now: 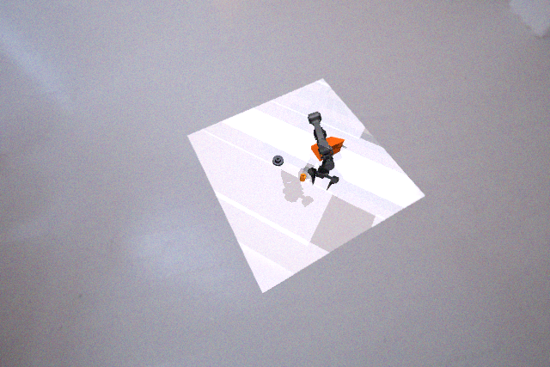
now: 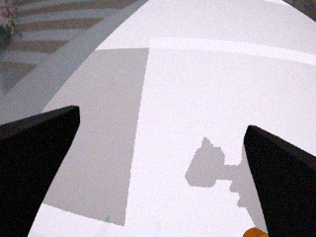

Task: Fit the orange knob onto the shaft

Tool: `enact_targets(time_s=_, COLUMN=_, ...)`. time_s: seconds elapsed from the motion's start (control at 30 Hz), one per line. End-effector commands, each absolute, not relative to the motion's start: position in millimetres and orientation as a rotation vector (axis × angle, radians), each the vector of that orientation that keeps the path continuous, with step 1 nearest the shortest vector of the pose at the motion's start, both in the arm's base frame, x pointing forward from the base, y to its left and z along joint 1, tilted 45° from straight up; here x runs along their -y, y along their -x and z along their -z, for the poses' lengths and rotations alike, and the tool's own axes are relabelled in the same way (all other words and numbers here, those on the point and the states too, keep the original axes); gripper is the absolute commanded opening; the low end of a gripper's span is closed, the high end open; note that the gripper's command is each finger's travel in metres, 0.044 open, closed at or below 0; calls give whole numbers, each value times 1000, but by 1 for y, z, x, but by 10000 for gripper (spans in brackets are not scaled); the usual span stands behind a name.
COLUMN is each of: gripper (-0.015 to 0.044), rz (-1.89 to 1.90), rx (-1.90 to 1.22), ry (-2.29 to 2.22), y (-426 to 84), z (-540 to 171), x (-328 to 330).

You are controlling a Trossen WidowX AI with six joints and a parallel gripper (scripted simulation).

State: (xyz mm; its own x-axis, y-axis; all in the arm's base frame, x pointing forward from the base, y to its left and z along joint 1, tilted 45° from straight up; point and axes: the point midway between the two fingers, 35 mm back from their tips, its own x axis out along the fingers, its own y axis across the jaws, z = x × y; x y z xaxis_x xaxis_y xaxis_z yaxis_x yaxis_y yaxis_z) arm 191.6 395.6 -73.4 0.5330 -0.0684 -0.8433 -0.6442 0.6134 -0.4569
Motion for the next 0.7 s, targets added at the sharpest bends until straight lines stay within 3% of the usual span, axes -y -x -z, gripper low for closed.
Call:
enact_targets(time_s=0.0, gripper=440, rz=-164, rx=-1113, ry=816, y=-214, z=74, x=-329)
enact_targets(time_s=0.33, gripper=440, rz=479, rx=-1369, ry=672, y=-226, z=48, x=-173)
enact_targets(time_s=0.67, gripper=440, rz=518, rx=-1382, ry=666, y=-226, z=55, x=-157)
